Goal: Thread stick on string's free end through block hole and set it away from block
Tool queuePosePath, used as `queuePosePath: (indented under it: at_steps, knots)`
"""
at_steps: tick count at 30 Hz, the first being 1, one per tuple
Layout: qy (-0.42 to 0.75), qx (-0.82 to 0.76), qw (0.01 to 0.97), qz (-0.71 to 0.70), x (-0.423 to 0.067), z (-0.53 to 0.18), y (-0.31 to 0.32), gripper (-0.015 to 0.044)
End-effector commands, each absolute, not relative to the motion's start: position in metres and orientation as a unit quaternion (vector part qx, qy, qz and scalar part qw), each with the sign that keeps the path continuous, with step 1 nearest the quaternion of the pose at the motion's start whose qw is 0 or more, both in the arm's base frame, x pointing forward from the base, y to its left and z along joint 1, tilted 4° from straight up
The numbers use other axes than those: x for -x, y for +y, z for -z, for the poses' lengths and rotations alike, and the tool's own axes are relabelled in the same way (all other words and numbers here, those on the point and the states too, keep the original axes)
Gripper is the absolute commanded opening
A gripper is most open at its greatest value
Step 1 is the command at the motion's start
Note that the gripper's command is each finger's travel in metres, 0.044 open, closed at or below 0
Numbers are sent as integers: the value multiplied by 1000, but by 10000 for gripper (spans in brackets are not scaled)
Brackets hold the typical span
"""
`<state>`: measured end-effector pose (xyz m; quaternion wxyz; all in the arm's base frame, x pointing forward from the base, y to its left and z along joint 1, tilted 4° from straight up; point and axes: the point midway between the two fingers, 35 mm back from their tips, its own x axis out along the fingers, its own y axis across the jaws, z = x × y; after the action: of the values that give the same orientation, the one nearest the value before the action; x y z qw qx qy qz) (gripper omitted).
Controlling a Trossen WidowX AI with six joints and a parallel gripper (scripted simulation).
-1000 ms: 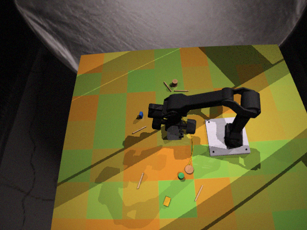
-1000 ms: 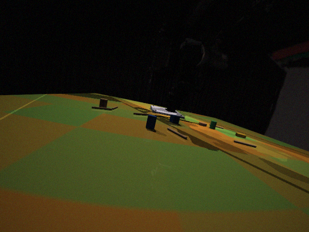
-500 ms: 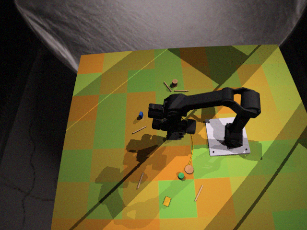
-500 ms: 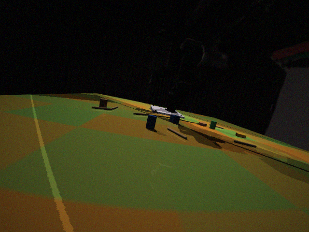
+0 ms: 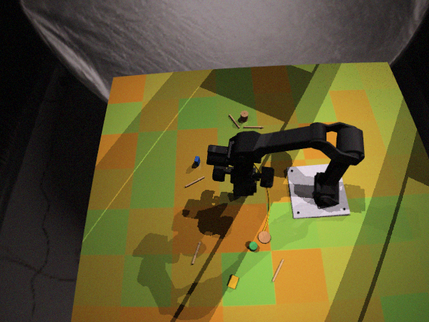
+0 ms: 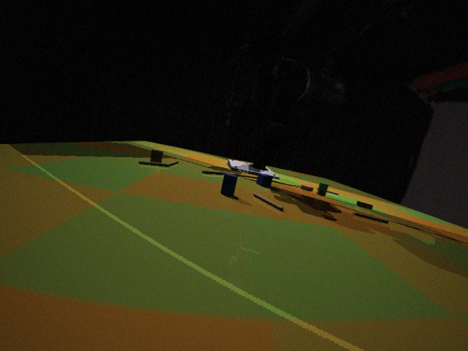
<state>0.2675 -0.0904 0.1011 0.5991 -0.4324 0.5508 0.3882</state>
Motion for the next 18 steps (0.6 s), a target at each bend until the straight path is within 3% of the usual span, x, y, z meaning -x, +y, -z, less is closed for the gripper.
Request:
queuePosePath:
  at_steps: [1,9,12,18]
  knots:
    - [551,432,599,-388,-267,-101,-90,0]
    - [551,432,599,-388,-267,-101,-90,0]
    - [583,378,634,-338,-265,-101,-99,79]
    - [666,132,726,-109,-252,-101,-135,236]
